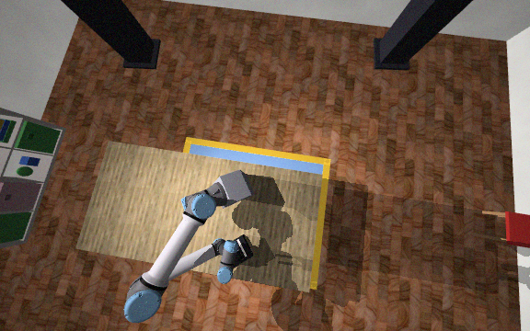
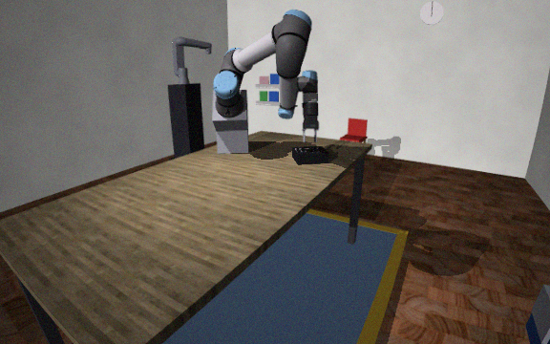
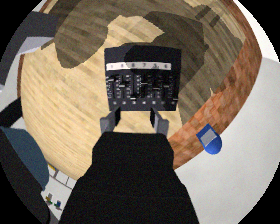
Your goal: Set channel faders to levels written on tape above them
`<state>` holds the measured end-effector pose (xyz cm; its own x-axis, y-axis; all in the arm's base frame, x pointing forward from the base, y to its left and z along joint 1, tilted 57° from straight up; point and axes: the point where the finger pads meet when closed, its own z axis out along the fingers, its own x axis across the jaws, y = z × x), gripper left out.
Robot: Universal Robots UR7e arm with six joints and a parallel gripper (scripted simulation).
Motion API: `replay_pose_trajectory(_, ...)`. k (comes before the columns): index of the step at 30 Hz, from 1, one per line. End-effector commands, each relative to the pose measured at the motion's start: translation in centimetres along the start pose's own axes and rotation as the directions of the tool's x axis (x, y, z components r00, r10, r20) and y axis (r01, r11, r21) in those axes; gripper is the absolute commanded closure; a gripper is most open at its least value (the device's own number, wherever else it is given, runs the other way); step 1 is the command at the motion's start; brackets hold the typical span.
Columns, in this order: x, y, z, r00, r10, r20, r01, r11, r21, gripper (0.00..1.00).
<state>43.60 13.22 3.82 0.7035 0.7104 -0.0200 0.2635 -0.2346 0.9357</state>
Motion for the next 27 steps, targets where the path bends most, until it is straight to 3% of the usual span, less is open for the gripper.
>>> replay_pose_trajectory(1, -0.1, -0.1, 0.0, 1.0, -0.003, 0.001, 0.003, 1.0, 0.002, 0.0)
replay_pose_trajectory(12, 0.3, -0.3, -0.6, 0.999, 0.051, -0.004, -0.051, 0.998, 0.021, 0.0)
replay_pose_trajectory(21, 1.2, -1.0, -2.2, 0.982, 0.19, -0.004, -0.189, 0.979, 0.073, 0.0)
replay_pose_trajectory(27, 1.7, -1.7, -4.2, 0.939, 0.342, 0.023, -0.342, 0.931, 0.127, 0.0)
